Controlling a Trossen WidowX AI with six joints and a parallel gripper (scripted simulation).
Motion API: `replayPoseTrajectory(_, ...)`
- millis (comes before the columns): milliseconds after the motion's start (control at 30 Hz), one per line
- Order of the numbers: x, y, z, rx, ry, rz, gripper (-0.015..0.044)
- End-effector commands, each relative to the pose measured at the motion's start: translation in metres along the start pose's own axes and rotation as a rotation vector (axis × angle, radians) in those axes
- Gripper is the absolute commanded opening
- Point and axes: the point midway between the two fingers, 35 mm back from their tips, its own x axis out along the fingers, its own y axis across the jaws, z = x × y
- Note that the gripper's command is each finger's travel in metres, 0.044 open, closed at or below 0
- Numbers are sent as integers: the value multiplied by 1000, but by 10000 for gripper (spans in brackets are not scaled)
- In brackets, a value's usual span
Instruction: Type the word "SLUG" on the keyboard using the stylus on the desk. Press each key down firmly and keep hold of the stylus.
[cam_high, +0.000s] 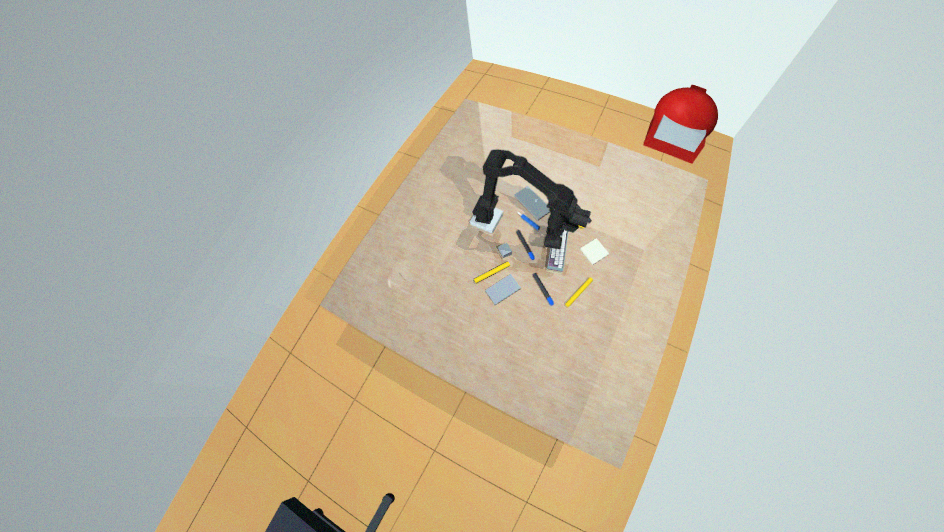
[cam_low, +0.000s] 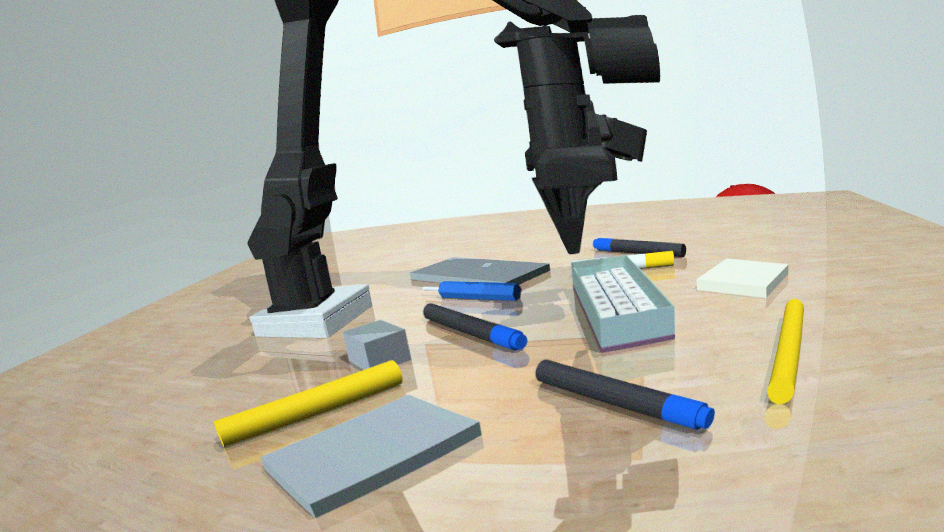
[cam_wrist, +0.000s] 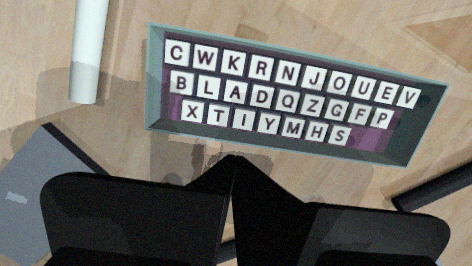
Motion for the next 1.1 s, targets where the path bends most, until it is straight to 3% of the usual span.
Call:
replayPoseTrajectory(0,-41,0,3,3,-25,-3,0)
replayPoseTrajectory(333,-46,-1,5,0,-37,-7,0)
replayPoseTrajectory(467,-45,0,4,0,-33,-6,105)
replayPoseTrajectory(600,-45,0,4,0,-34,-6,0)
replayPoseTrajectory(900,-45,0,4,0,-33,-6,0)
replayPoseTrajectory(1067,-41,4,-1,-151,-9,11,131)
